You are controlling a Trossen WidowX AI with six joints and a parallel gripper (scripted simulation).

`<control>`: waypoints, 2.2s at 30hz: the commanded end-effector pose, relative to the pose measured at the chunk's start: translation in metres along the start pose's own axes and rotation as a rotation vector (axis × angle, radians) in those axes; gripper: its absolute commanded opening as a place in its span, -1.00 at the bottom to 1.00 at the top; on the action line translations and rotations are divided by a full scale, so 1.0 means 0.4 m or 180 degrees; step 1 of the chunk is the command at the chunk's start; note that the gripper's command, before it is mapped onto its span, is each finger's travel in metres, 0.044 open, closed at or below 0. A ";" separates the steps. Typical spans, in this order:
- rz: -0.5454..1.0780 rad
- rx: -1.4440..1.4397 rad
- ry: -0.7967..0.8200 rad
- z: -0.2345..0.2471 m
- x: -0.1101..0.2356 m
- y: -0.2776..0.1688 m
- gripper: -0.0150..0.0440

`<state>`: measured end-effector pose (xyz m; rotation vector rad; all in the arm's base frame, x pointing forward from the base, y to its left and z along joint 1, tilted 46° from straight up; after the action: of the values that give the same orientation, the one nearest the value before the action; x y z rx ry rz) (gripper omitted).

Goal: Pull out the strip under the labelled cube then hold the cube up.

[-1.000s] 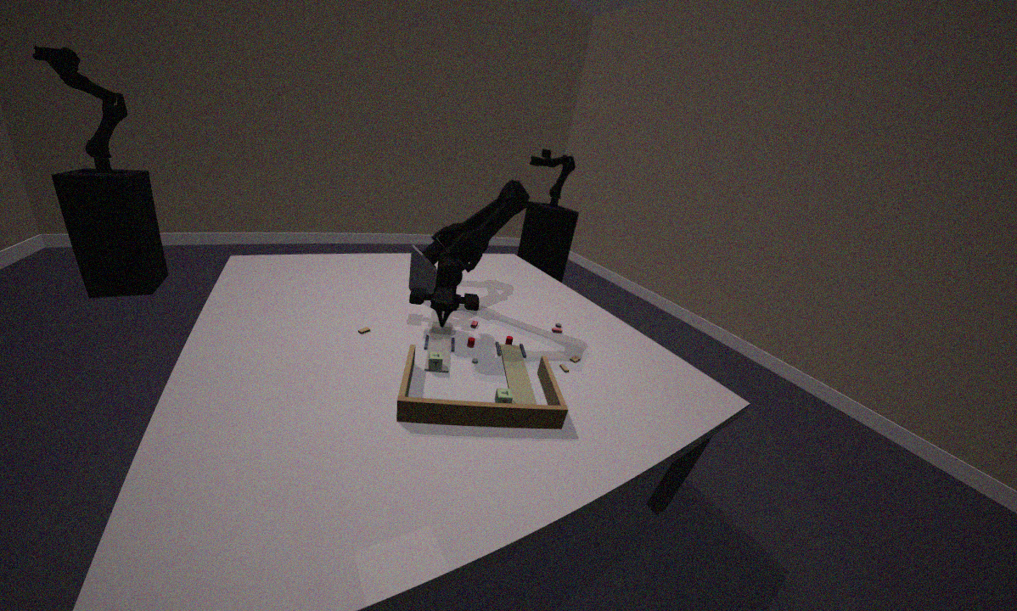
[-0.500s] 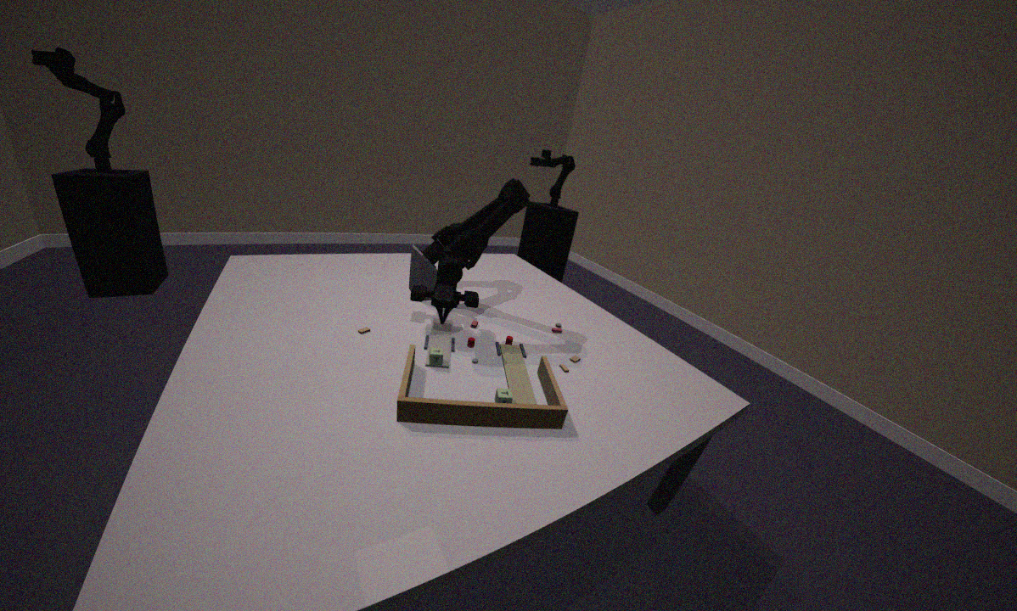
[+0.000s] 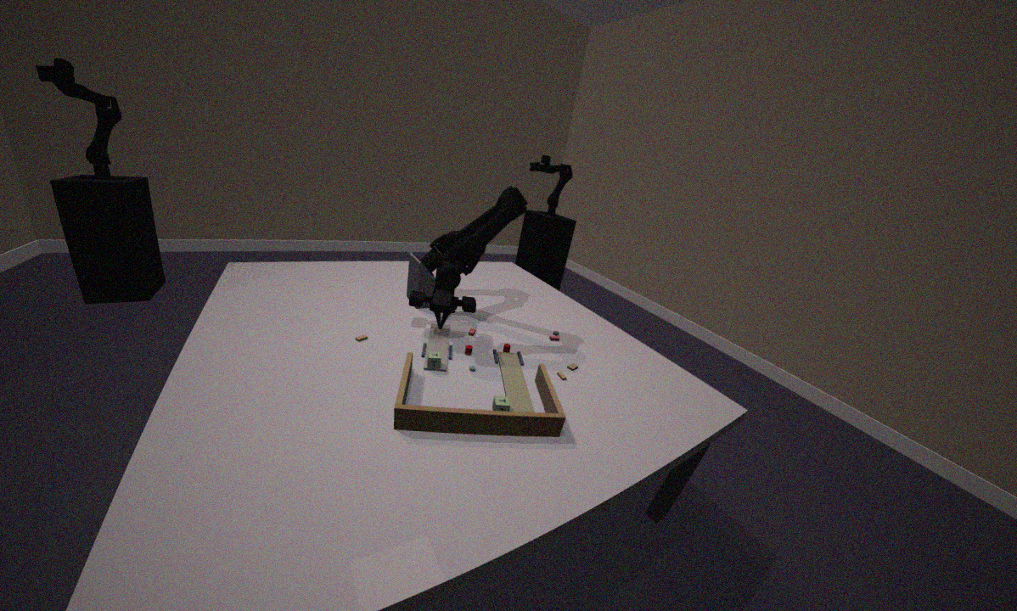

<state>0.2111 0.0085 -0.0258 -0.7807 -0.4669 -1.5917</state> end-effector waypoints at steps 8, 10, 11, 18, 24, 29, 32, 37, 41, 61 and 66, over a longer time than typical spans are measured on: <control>0.0109 -0.0056 0.0023 0.007 -0.012 -0.057 -0.49; 0.0109 -0.0056 0.0023 0.008 -0.012 -0.062 -0.49; 0.0109 -0.0056 0.0023 0.009 -0.012 -0.065 -0.49; 0.0109 -0.0056 0.0023 0.009 -0.011 -0.068 -0.49; 0.0109 -0.0056 0.0023 0.009 -0.011 -0.068 -0.49; 0.0109 -0.0056 0.0023 0.009 -0.011 -0.068 -0.49; 0.0109 -0.0056 0.0023 0.009 -0.011 -0.068 -0.49; 0.0109 -0.0056 0.0023 0.009 -0.011 -0.068 -0.49; 0.0109 -0.0056 0.0023 0.009 -0.011 -0.068 -0.49; 0.0105 -0.0054 0.0016 0.006 0.105 -0.036 -0.49; 0.0102 0.0239 0.0020 -0.002 0.099 0.003 -0.14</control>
<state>0.1979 -0.0148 0.0048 -0.7684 -0.4495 -1.5586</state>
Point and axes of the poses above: the point midway between the two fingers, 35 mm back from their tips, its own x axis back along the fingers, its own z axis across the jaws, y = z × x, the point moved 6 cm from there along x, back along the fingers, and after that the axes turned 11 degrees about x, right-handed, at the moved point
